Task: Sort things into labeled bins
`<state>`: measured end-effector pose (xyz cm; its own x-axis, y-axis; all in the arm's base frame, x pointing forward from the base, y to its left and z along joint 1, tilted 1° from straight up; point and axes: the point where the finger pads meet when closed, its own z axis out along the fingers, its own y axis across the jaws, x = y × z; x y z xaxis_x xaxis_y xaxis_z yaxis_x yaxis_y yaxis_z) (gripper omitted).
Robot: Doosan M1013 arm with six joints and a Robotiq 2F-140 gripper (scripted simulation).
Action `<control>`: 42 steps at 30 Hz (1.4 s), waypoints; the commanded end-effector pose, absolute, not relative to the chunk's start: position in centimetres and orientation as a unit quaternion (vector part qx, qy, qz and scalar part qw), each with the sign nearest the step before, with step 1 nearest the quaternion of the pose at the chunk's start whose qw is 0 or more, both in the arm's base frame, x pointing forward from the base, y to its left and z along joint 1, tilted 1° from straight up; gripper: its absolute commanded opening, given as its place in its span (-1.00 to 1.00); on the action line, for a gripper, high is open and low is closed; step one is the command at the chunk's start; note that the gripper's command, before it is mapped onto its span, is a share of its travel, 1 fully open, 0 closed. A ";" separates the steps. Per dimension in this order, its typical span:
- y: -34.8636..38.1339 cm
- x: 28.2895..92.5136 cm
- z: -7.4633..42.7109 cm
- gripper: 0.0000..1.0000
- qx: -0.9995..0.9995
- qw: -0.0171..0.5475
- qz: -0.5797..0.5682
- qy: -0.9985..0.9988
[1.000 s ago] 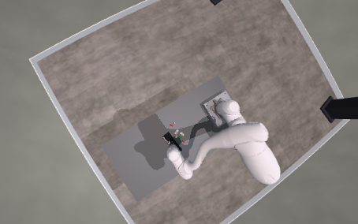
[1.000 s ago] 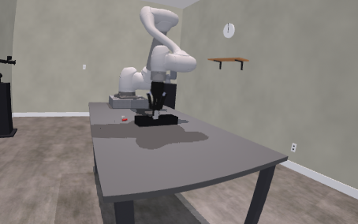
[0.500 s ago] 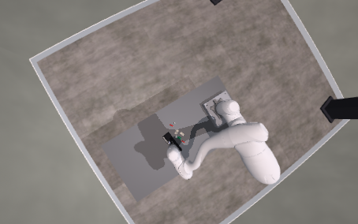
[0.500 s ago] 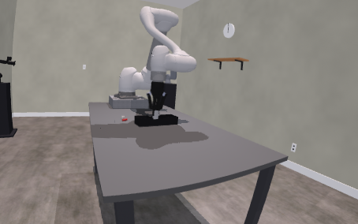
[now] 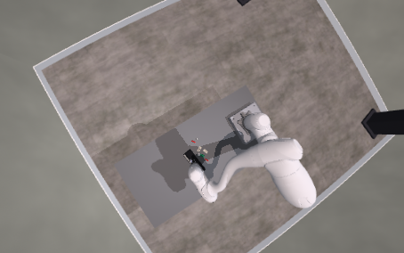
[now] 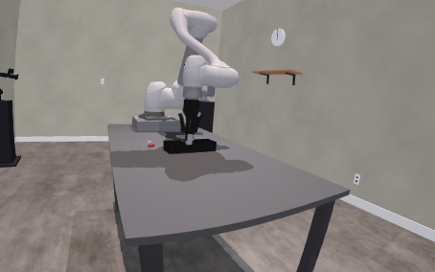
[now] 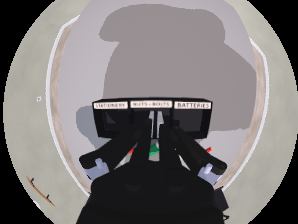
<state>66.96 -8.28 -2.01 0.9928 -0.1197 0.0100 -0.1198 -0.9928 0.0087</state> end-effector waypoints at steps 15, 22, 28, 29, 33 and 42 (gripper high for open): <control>-8.3 67.0 -1.3 -0.89 0.998 0.005 0.005 -0.060; -8.3 67.0 -0.7 -0.89 0.998 0.005 0.005 -0.060; -8.3 66.9 0.1 -0.89 0.998 0.005 0.005 -0.060; -8.3 66.9 0.3 -0.89 0.998 0.005 0.005 -0.060; -8.2 66.9 0.8 -0.89 0.998 0.005 0.005 -0.060; -8.2 66.9 3.3 -0.89 0.998 0.005 0.005 -0.060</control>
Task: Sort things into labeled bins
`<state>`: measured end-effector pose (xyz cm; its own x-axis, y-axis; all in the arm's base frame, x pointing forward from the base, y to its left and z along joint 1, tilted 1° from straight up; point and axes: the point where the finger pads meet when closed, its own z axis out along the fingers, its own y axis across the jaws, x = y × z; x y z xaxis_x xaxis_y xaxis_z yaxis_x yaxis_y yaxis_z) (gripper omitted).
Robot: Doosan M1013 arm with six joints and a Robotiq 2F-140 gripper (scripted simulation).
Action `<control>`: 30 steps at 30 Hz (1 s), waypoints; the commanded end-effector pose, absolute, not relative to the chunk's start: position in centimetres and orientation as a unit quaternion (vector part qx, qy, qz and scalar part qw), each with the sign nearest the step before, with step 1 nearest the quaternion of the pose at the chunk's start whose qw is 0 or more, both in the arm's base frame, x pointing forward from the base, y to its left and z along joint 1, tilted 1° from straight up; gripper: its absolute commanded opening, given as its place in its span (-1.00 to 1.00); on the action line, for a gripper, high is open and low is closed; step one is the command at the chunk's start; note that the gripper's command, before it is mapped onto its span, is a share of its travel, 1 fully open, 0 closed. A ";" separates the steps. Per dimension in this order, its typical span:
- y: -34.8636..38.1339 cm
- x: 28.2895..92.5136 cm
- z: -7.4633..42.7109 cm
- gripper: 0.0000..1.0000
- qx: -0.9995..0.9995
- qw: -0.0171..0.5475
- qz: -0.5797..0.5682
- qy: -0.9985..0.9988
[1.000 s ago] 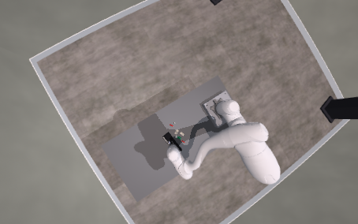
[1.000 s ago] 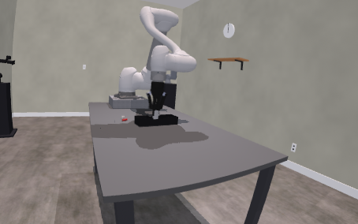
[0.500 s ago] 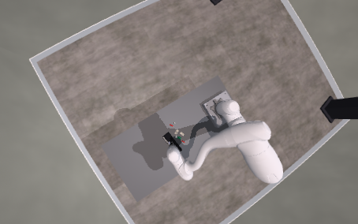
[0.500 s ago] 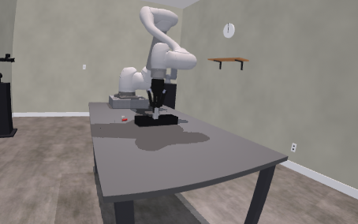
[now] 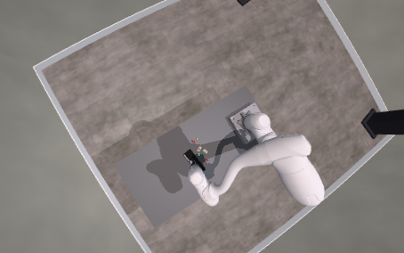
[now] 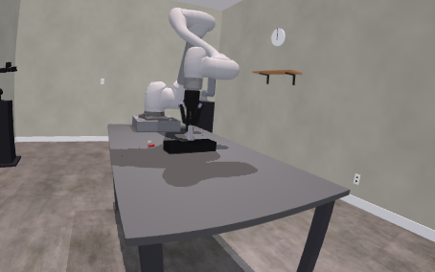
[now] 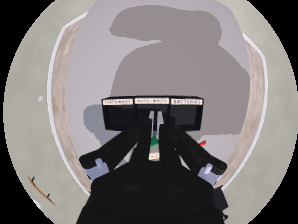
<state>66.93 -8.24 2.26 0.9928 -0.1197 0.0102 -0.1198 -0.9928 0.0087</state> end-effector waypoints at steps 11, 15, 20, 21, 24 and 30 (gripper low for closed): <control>-5.7 67.0 3.9 -0.89 0.998 0.005 0.005 -0.060; -4.7 67.1 3.9 -0.89 0.998 0.005 0.005 -0.060; -2.2 67.2 3.9 -0.89 0.998 0.005 0.005 -0.060; -1.7 67.2 3.9 -0.89 0.998 0.005 0.005 -0.060; -0.2 67.2 3.9 -0.89 0.998 0.005 0.005 -0.060; 0.2 67.3 3.9 -0.89 0.998 0.005 0.005 -0.060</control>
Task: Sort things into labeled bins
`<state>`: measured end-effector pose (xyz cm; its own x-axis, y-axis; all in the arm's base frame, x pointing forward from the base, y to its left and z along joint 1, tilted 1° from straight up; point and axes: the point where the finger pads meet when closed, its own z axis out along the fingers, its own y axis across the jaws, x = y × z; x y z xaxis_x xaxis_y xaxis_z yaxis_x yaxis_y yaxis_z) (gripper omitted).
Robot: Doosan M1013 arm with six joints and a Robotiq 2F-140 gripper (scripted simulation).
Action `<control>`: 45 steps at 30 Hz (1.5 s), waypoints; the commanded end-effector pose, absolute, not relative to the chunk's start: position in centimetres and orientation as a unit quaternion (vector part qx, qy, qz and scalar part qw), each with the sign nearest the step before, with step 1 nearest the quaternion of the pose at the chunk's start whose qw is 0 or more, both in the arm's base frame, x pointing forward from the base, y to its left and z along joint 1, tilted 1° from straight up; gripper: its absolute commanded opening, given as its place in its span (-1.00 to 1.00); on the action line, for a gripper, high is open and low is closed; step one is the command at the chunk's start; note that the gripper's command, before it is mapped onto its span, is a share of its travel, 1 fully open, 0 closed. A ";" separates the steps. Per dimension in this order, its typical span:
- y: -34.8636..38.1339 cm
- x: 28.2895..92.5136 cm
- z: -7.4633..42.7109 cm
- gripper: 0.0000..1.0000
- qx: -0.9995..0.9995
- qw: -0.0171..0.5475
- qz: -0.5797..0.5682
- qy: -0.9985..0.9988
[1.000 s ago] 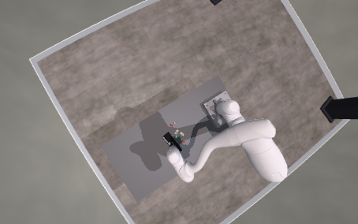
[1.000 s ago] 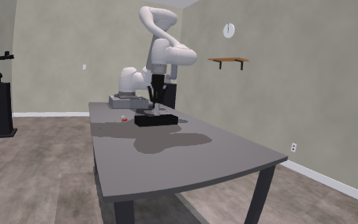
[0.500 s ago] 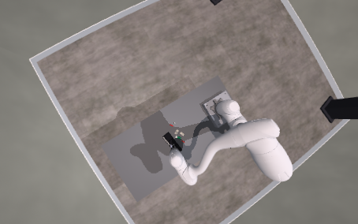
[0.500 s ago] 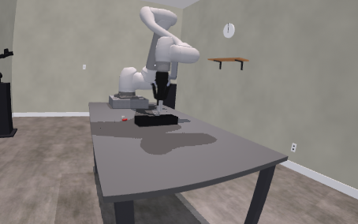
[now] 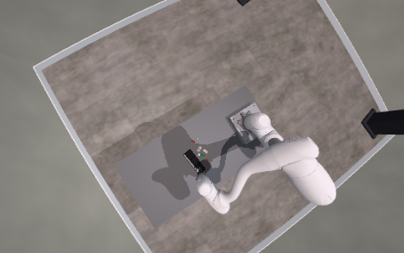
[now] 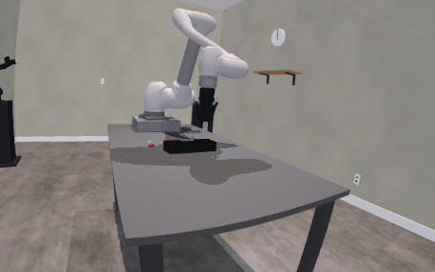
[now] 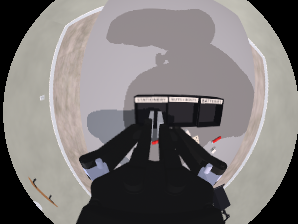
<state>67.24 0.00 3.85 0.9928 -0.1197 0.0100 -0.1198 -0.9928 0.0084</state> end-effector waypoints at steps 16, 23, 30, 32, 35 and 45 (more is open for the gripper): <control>0.2 67.3 -0.1 -0.89 0.998 0.005 0.005 -0.060; 0.2 67.3 -1.5 -0.89 0.998 0.005 0.005 -0.060; 0.2 67.3 -2.1 -0.89 0.998 0.005 0.005 -0.060; 0.2 67.3 -2.1 -0.89 0.998 0.005 0.005 -0.060; 0.2 67.3 -2.1 -0.89 0.998 0.005 0.005 -0.060; 0.2 67.3 -2.1 -0.89 0.998 0.005 0.005 -0.060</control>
